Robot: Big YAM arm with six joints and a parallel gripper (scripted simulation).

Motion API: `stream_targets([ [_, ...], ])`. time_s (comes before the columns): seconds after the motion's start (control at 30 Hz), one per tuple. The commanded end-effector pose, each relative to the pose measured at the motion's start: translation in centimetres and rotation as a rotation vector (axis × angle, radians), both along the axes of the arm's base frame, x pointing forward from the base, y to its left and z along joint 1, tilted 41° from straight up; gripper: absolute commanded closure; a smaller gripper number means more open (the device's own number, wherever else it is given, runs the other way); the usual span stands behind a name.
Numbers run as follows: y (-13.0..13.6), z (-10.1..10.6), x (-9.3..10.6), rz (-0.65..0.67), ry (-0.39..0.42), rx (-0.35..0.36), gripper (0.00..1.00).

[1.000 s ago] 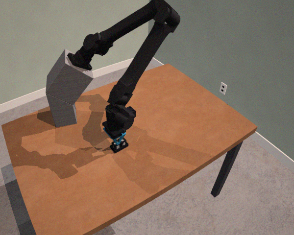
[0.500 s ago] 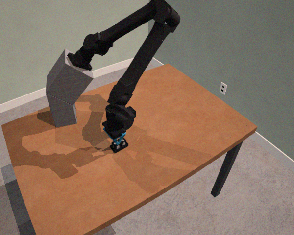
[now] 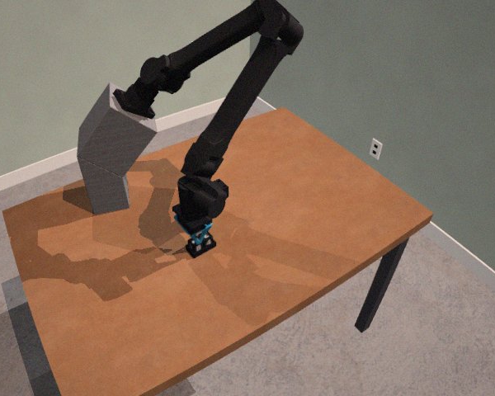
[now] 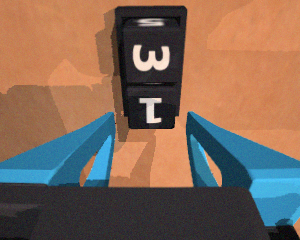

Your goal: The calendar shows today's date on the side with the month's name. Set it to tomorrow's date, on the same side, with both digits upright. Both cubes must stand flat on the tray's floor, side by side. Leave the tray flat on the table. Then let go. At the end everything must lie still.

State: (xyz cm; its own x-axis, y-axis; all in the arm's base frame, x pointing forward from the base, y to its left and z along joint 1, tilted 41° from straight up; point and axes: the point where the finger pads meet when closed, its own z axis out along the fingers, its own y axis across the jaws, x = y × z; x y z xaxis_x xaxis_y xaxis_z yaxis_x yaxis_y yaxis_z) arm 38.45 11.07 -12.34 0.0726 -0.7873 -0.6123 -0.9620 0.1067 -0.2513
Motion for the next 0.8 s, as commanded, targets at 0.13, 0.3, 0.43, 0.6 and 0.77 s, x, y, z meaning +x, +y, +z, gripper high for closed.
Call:
stream_targets([
  [0.13, 0.56, 0.26, 0.23, 0.008, -0.015, 0.001, 0.53],
  [0.3, 0.57, 0.33, 0.28, 0.007, -0.017, 0.001, 0.53],
  [0.43, 0.59, 0.45, 0.37, 0.008, -0.020, 0.001, 0.53],
  [0.6, 0.64, 0.77, 0.61, 0.007, -0.027, 0.001, 0.53],
  [0.77, 0.65, 0.78, 0.61, 0.007, -0.026, 0.001, 0.53],
])
